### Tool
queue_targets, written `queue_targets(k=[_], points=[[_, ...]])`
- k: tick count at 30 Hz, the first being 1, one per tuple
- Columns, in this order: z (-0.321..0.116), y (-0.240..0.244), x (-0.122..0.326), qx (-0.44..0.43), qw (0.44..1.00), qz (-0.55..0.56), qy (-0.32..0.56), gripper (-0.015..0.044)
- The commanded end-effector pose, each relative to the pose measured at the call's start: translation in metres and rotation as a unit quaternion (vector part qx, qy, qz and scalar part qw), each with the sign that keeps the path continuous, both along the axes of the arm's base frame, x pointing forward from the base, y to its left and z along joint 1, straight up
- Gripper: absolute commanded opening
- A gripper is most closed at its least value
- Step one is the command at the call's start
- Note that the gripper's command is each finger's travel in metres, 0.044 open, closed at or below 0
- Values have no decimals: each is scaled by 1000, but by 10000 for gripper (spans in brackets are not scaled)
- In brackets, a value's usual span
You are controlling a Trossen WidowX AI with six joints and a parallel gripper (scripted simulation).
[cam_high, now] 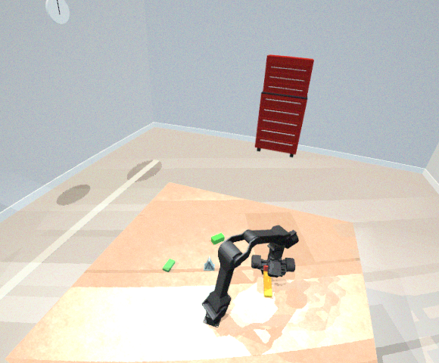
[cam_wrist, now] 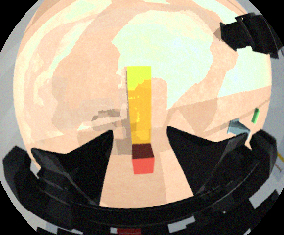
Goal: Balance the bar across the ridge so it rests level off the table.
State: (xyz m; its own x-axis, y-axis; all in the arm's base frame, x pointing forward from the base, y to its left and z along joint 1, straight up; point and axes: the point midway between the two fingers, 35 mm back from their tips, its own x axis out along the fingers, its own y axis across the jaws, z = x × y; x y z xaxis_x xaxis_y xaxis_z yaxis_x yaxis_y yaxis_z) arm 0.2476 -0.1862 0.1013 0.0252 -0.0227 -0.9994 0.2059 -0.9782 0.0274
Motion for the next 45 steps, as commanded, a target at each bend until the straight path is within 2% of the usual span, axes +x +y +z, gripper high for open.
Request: queue_targets(k=[1, 25, 40, 45], points=[[-26, 2, -2, 2, 1000, -3, 1, 315], [-53, 2, -2, 2, 1000, -3, 1, 315], [-53, 2, -2, 2, 1000, -3, 1, 315], [-52, 2, -2, 2, 1000, 0, 2, 184]])
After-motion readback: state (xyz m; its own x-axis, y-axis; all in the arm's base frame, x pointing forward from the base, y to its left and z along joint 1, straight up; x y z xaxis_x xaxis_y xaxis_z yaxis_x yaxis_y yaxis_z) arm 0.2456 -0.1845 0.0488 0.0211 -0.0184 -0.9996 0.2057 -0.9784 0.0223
